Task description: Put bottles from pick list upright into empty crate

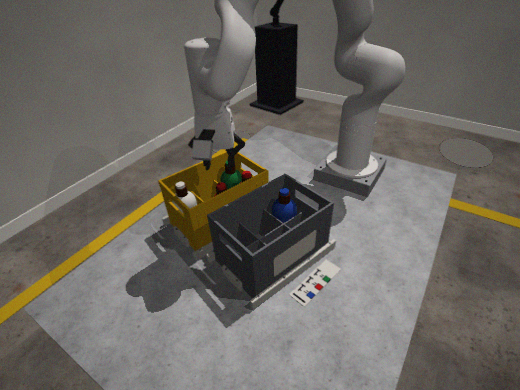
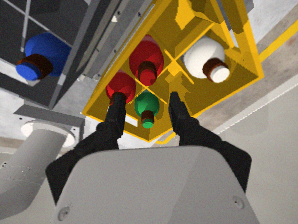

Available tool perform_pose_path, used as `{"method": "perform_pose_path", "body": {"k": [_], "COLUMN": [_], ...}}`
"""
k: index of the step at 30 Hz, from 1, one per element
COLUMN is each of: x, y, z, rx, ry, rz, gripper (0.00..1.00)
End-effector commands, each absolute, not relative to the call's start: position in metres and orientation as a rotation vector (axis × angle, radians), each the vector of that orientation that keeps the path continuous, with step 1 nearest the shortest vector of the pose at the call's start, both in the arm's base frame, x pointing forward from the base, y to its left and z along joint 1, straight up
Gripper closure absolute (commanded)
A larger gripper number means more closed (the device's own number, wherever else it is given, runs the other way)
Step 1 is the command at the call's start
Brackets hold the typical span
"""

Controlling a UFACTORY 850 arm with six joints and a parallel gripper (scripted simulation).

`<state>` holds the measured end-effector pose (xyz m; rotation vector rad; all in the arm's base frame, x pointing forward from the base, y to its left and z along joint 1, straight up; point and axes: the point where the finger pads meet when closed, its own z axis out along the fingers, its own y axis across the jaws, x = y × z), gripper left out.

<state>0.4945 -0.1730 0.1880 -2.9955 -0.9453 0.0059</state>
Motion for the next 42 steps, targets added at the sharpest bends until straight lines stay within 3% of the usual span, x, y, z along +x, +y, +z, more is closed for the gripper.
{"method": "perform_pose_path", "body": {"k": [1, 42], "x": [0.495, 0.495], "y": [-0.173, -0.173], "z": [0.186, 0.137], "rx": [-2.997, -2.997], "ry": [-0.945, -0.945], "rz": [0.003, 0.003], "gripper": [0.35, 0.35]}}
